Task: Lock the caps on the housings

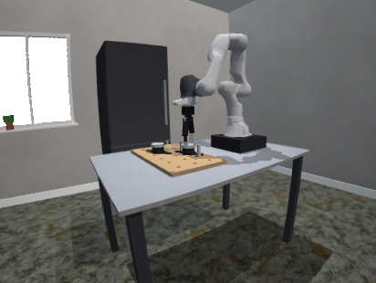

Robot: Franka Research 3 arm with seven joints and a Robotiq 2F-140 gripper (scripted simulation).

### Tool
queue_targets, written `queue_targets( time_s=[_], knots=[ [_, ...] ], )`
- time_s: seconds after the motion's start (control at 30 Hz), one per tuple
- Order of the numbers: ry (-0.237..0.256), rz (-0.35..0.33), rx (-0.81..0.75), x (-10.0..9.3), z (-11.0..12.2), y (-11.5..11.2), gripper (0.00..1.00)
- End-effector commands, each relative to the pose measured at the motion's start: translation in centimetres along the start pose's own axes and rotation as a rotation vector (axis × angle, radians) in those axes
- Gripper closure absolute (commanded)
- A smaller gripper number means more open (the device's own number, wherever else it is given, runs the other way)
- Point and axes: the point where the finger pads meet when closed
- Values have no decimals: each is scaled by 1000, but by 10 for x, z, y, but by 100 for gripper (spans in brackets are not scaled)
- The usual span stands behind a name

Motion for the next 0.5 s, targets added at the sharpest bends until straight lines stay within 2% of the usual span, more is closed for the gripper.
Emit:
queue_targets(
  time_s=[0.0,0.47],
  knots=[
    [-2,-2,5,-1,0,-1,22],
    [-2,-2,5,-12,0,-1,22]
  ],
)
Point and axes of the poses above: the point where the finger pads meet when closed, its own x axis out along the fingers, its own z axis across the jaws, y = z × x, and after that the axes turned 14 degrees about x, right-handed
